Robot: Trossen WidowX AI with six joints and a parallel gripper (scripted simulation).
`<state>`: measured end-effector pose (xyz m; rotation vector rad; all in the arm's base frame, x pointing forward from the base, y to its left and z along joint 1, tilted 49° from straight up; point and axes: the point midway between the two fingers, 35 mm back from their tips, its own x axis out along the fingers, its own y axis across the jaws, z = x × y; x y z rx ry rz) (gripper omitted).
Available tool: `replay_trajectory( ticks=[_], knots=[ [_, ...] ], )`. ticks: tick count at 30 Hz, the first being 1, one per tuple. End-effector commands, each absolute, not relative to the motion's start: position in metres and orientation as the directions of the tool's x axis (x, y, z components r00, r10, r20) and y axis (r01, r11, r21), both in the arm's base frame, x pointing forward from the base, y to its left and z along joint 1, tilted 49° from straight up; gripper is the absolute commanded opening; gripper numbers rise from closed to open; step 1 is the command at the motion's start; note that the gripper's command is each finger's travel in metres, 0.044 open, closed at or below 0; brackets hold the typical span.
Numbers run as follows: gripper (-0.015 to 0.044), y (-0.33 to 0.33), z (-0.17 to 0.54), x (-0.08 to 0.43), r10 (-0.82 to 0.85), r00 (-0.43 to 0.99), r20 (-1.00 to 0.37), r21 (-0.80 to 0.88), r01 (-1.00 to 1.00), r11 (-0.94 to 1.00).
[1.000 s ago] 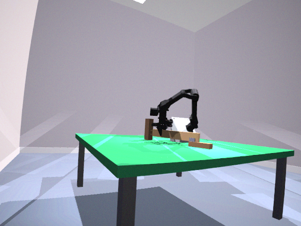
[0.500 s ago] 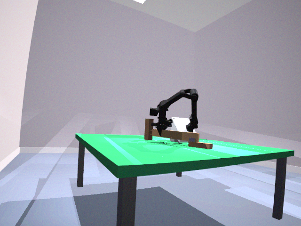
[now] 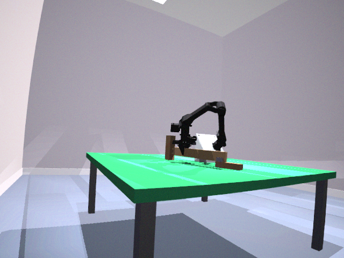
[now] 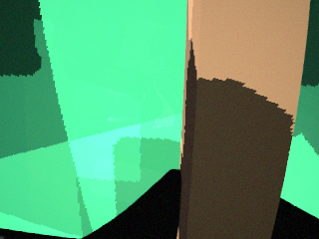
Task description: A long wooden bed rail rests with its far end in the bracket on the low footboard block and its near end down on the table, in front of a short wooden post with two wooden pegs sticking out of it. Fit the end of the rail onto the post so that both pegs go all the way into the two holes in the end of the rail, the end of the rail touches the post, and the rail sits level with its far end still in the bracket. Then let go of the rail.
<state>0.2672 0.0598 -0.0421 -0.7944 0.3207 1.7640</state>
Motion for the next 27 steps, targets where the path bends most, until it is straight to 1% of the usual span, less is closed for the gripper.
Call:
replay_trajectory(
  ticks=[1, 27],
  knots=[
    [0.0, 0.057, -0.0431, 0.269, 0.739, -0.148, -0.657, -0.175, -0.924, -0.341],
    [0.0, 0.0526, -0.0484, 0.2717, 0.739, -0.148, -0.657, -0.175, -0.924, -0.341]
  ],
)
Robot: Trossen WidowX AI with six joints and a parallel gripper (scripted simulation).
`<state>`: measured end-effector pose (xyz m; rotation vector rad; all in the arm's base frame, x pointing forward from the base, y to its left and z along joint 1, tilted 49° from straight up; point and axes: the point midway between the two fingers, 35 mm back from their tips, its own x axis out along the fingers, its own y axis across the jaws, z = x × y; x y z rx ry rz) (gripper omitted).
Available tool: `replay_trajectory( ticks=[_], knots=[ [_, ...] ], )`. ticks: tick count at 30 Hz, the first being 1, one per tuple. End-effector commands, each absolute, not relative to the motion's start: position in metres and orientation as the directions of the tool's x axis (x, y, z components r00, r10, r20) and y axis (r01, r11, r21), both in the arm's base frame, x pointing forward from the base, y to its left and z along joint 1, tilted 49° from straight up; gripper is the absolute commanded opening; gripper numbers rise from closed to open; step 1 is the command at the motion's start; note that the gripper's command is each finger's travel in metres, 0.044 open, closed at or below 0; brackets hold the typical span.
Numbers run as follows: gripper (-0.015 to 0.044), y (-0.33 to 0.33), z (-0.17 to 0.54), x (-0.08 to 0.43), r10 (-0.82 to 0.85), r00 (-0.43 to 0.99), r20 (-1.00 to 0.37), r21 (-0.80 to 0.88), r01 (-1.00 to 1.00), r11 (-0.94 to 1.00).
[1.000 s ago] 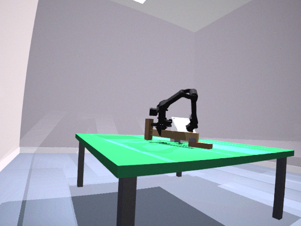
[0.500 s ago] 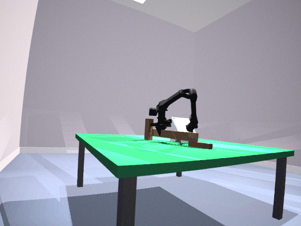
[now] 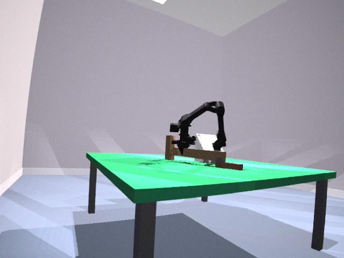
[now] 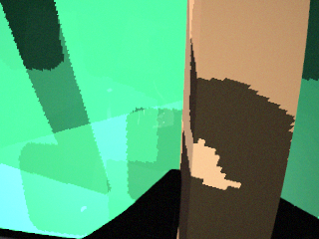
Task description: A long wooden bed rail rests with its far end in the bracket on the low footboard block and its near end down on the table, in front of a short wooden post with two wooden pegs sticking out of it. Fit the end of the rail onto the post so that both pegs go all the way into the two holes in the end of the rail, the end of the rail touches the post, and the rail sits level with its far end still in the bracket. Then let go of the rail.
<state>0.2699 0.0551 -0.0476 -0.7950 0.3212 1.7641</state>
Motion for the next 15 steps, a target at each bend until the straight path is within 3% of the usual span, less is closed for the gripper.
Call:
replay_trajectory(
  ticks=[1, 15],
  knots=[
    [0.0, 0.0525, -0.0486, 0.2718, 0.739, -0.148, -0.657, -0.175, -0.923, -0.341],
    [0.0, 0.05, -0.0513, 0.2733, 0.739, -0.148, -0.657, -0.176, -0.923, -0.341]
  ],
)
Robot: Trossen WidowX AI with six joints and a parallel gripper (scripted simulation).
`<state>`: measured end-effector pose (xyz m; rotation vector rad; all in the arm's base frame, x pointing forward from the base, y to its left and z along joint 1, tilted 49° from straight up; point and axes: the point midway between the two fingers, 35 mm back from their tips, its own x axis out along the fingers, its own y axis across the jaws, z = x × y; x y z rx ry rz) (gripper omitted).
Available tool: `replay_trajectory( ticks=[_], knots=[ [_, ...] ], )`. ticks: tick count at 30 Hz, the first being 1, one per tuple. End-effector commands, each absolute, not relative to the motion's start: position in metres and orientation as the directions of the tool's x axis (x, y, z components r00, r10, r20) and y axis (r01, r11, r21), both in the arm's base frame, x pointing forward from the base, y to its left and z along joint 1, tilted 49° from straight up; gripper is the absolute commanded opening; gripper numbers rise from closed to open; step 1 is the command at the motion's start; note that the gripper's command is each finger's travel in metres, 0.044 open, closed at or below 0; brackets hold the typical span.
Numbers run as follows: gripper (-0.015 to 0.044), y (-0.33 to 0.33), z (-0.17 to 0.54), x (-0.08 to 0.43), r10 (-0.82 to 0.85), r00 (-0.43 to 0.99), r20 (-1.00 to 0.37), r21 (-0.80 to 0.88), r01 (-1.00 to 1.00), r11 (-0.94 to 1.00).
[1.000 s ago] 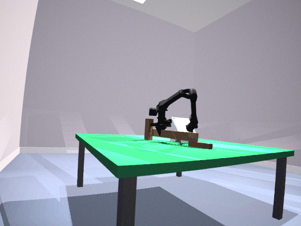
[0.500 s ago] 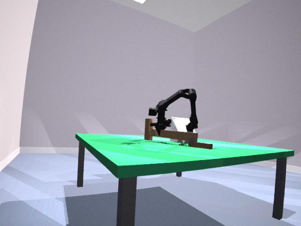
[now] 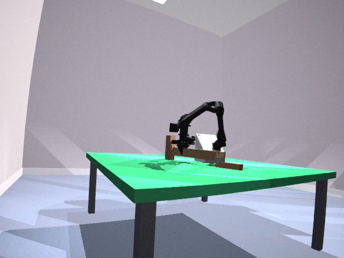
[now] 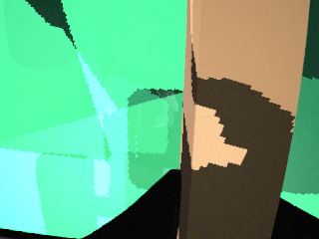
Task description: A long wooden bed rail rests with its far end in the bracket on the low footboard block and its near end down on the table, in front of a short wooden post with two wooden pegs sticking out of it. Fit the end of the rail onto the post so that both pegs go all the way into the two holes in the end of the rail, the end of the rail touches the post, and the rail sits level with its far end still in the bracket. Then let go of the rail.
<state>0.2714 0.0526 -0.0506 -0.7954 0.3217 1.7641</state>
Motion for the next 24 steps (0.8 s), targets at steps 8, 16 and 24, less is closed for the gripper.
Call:
replay_trajectory(
  ticks=[8, 16, 24],
  knots=[
    [0.0, 0.0488, -0.053, 0.2741, 0.739, -0.148, -0.657, -0.176, -0.923, -0.341],
    [0.0, 0.0475, -0.0546, 0.2749, 0.739, -0.148, -0.658, -0.176, -0.923, -0.341],
    [0.0, 0.0461, -0.0561, 0.2757, 0.739, -0.148, -0.658, -0.176, -0.923, -0.341]
  ],
)
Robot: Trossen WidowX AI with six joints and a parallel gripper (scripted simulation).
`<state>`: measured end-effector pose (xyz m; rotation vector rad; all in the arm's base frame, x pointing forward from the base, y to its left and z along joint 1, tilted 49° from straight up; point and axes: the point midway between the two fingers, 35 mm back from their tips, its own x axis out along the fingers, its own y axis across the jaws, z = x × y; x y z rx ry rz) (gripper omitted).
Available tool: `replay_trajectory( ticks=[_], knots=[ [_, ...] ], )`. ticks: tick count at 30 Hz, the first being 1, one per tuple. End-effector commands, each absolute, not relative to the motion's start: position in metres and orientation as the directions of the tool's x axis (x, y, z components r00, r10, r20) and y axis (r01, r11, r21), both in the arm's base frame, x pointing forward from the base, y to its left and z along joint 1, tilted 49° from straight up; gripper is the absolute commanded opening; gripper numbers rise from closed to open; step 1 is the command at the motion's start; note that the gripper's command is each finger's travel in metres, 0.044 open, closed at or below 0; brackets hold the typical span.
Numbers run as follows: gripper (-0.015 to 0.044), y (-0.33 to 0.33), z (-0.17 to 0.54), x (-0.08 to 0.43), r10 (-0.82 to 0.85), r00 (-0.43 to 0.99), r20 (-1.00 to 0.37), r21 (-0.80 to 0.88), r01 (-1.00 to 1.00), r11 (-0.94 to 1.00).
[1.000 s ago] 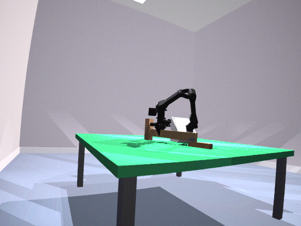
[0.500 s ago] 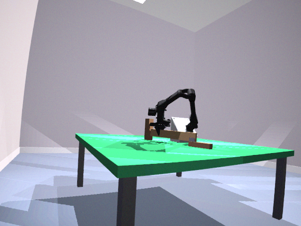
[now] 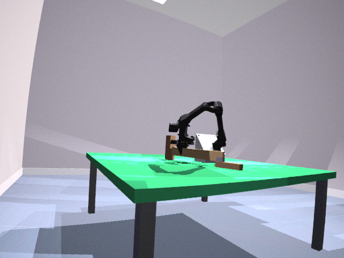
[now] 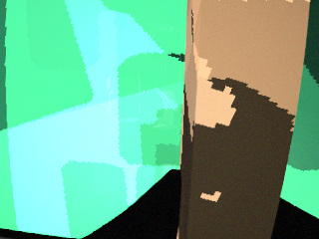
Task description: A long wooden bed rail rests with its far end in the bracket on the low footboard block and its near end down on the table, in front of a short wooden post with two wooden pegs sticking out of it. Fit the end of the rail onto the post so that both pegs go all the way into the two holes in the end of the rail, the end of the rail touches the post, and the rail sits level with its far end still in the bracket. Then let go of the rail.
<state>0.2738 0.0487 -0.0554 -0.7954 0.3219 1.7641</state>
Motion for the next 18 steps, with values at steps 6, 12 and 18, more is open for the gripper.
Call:
replay_trajectory(
  ticks=[6, 12, 18],
  knots=[
    [0.0, 0.0451, -0.0573, 0.2763, 0.739, -0.148, -0.658, -0.176, -0.923, -0.341],
    [0.0, 0.0441, -0.0586, 0.2769, 0.739, -0.148, -0.658, -0.176, -0.923, -0.341],
    [0.0026, 0.0468, -0.0581, 0.2749, 0.74, -0.157, -0.654, -0.169, -0.923, -0.345]
  ],
)
